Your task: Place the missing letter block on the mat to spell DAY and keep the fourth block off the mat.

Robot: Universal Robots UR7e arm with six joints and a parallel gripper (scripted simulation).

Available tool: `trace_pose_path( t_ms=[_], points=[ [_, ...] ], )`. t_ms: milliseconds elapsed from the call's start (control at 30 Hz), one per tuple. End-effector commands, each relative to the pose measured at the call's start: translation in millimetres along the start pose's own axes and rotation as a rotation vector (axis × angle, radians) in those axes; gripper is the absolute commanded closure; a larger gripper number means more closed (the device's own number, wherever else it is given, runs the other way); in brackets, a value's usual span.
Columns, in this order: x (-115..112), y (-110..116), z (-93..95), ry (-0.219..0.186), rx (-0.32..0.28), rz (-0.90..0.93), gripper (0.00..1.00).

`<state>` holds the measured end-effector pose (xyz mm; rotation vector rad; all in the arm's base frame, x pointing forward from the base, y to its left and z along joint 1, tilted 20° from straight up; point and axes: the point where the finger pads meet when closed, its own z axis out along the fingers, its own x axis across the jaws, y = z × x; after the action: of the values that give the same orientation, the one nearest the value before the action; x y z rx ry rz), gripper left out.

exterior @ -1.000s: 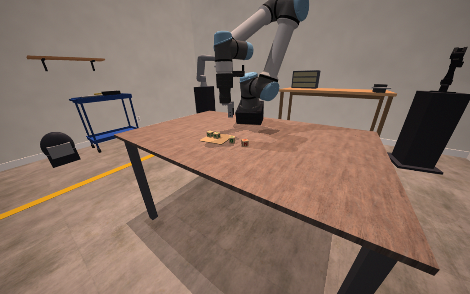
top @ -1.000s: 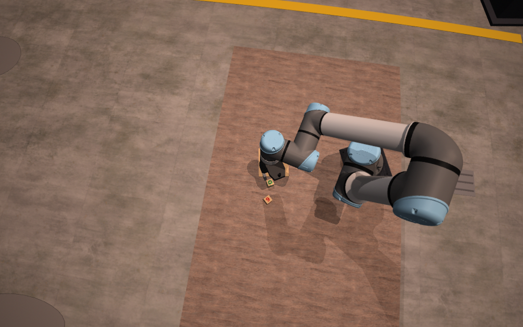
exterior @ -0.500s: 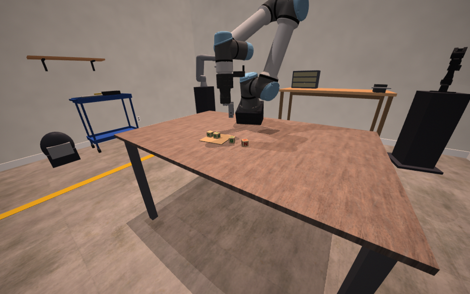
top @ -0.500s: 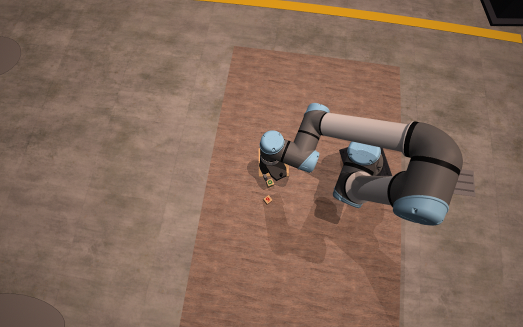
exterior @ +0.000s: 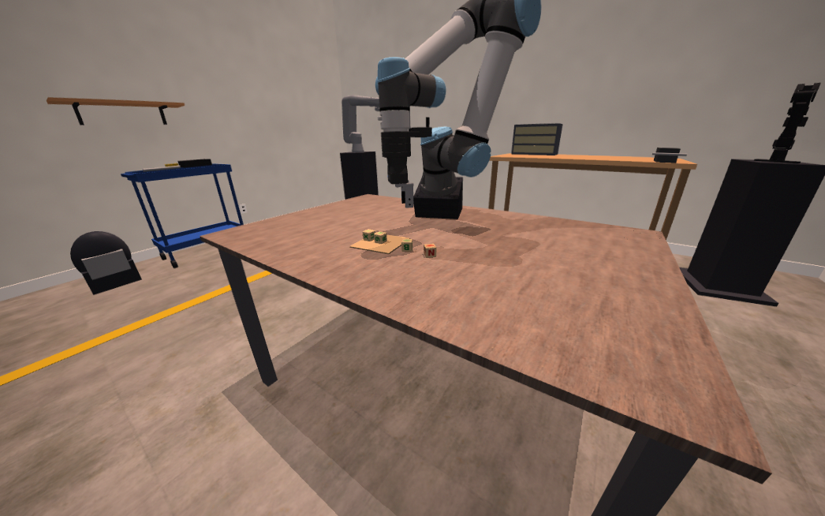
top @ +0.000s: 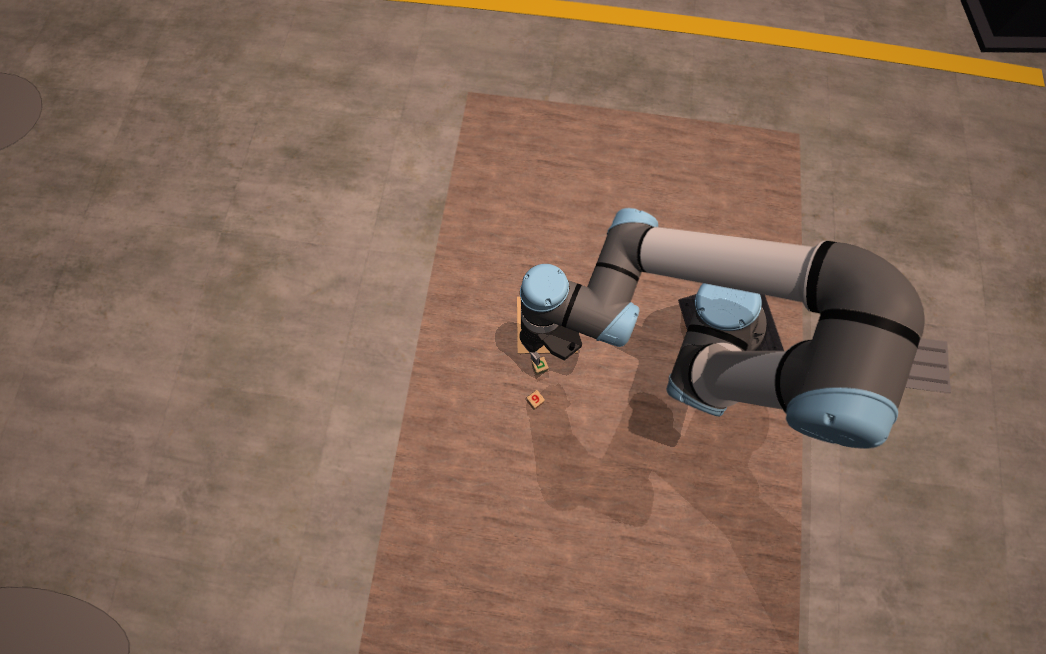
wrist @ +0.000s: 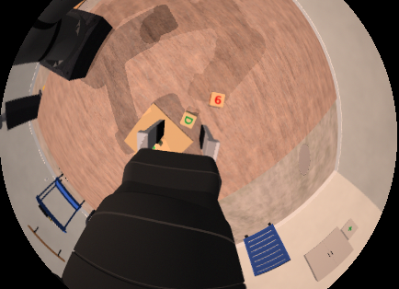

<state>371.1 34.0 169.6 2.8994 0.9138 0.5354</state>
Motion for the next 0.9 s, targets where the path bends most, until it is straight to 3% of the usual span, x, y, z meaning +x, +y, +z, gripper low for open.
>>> trace_pose_path(
  t_ms=[0, 867],
  points=[
    [-3.1, -2.2, 3.1, -0.001, 0.001, -0.140, 0.00],
    [-11.3, -4.5, 10.4, -0.002, 0.002, -0.595, 0.00]
  ],
)
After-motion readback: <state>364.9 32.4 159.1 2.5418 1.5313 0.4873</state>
